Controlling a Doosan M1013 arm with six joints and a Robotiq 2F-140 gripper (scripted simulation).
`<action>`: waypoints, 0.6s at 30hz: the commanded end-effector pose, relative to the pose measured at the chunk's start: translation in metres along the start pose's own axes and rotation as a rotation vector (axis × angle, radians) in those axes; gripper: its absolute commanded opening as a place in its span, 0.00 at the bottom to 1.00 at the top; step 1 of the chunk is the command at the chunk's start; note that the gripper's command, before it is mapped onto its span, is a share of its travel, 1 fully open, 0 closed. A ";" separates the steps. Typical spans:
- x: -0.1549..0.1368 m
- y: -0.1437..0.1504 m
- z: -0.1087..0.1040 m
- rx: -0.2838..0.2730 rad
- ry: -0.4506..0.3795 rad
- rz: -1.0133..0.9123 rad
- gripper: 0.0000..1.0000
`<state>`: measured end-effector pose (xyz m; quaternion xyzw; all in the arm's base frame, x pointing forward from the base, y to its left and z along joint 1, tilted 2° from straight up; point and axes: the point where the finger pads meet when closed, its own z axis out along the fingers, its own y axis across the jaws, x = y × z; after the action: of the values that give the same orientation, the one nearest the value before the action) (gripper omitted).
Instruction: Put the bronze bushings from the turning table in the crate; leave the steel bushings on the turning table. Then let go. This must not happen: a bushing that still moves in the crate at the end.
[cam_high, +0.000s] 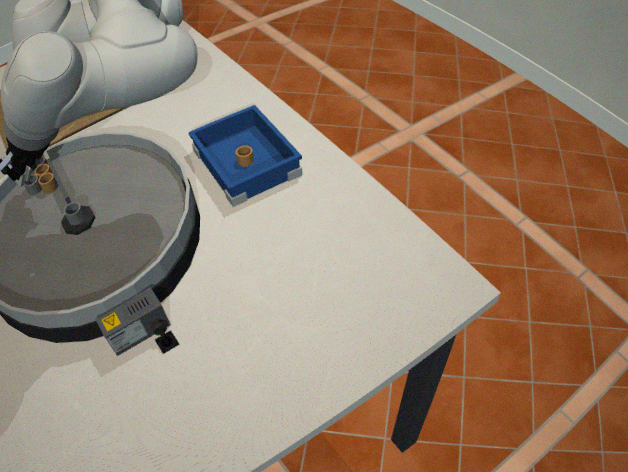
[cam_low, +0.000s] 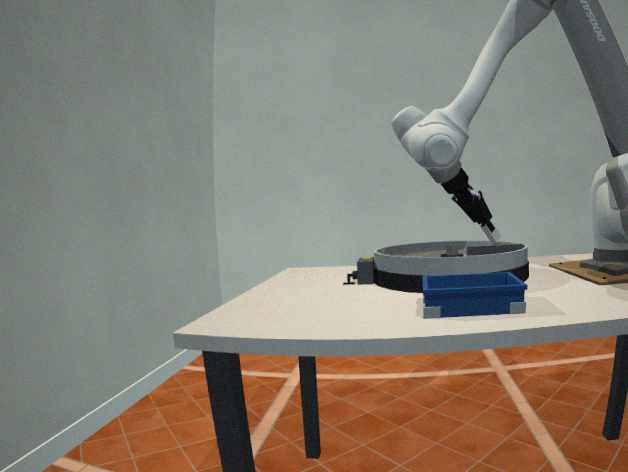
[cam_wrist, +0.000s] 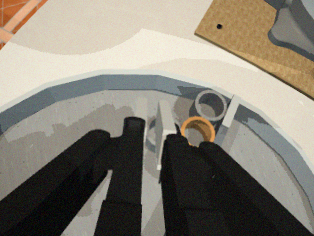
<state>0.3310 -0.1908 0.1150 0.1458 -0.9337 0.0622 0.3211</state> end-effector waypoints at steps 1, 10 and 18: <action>0.000 0.000 0.000 0.000 0.000 0.000 0.06; -0.004 0.000 0.004 0.000 0.000 0.000 0.06; -0.007 0.000 0.008 0.000 0.000 0.000 0.06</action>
<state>0.3314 -0.1908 0.1041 0.1458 -0.9337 0.0622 0.3211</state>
